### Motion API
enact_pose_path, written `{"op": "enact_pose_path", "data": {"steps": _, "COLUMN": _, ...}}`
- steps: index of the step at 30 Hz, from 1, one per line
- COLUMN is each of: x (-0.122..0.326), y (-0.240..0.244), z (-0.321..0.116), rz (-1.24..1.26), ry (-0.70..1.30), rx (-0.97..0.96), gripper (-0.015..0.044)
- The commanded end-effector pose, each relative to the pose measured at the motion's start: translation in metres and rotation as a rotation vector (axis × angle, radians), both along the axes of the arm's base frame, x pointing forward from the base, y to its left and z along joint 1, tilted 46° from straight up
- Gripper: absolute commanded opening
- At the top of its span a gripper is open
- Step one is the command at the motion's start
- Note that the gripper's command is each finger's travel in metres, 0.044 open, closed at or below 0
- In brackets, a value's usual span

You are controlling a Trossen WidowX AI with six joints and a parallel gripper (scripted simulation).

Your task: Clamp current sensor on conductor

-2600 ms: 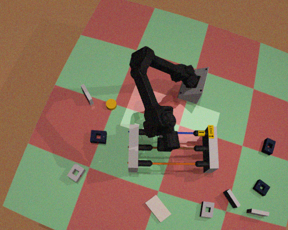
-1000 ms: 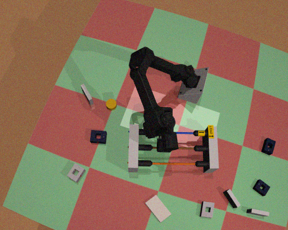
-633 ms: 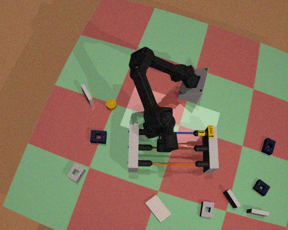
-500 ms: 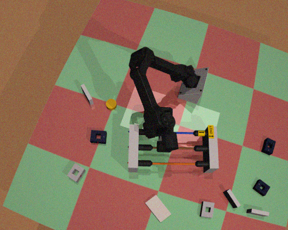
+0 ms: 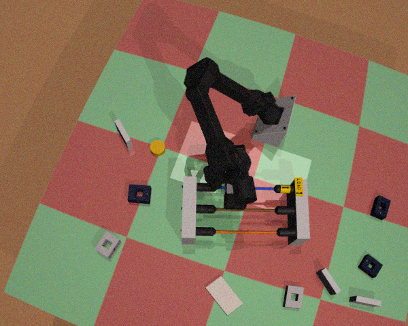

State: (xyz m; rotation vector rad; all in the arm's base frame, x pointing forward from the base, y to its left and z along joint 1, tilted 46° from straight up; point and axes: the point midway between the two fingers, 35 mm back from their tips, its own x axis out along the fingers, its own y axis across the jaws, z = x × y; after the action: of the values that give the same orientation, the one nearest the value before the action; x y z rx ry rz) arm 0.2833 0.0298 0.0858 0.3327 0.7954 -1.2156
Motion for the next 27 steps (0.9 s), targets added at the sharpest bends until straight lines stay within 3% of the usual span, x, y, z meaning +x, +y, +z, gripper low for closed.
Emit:
{"op": "enact_pose_path", "data": {"steps": 1, "x": -0.016, "y": 0.028, "z": 0.033, "rz": 0.103, "ry": -0.090, "rx": 0.055, "gripper": 0.0440}}
{"op": "enact_pose_path", "data": {"steps": 5, "x": -0.032, "y": 0.044, "z": 0.055, "rz": 0.179, "ry": -0.144, "rx": 0.098, "gripper": 0.0440}}
{"op": "enact_pose_path", "data": {"steps": 27, "x": -0.032, "y": 0.044, "z": 0.055, "rz": 0.179, "ry": -0.144, "rx": 0.098, "gripper": 0.0440}}
